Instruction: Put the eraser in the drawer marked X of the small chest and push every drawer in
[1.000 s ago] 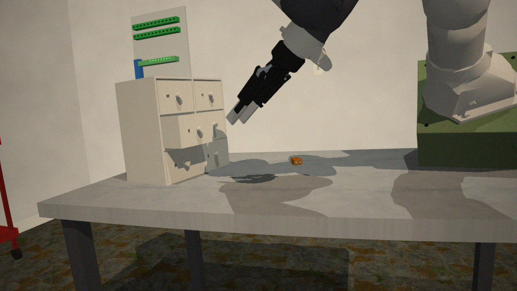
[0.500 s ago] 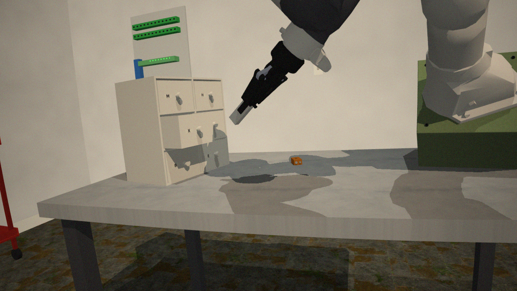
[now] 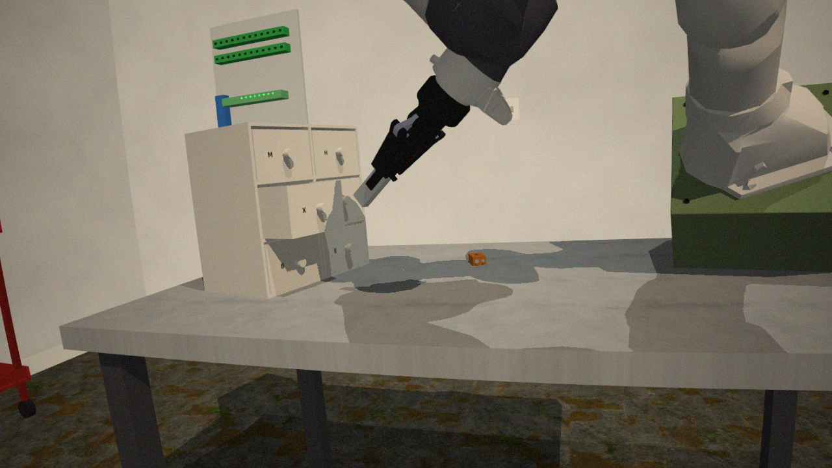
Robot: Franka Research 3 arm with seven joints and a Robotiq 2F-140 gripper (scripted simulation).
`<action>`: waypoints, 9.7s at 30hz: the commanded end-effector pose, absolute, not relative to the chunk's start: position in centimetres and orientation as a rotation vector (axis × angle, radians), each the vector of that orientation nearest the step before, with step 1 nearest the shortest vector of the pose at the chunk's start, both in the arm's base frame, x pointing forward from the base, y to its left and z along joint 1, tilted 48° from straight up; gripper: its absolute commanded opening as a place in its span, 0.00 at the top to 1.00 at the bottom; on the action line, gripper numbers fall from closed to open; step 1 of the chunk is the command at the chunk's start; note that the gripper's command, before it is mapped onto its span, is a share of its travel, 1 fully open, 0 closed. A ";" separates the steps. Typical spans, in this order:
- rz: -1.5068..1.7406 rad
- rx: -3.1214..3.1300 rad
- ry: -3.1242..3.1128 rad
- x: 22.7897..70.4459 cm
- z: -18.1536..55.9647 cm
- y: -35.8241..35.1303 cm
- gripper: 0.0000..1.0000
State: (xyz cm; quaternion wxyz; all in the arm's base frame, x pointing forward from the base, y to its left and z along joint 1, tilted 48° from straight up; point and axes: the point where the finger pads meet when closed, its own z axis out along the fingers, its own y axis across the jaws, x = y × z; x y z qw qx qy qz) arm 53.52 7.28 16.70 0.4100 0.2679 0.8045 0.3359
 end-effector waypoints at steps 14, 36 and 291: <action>0.827 0.648 2.028 56.8 16.0 7.3 1.00; 0.827 0.648 2.028 56.8 16.0 7.3 1.00; 0.827 0.648 2.028 62.2 15.9 6.0 1.00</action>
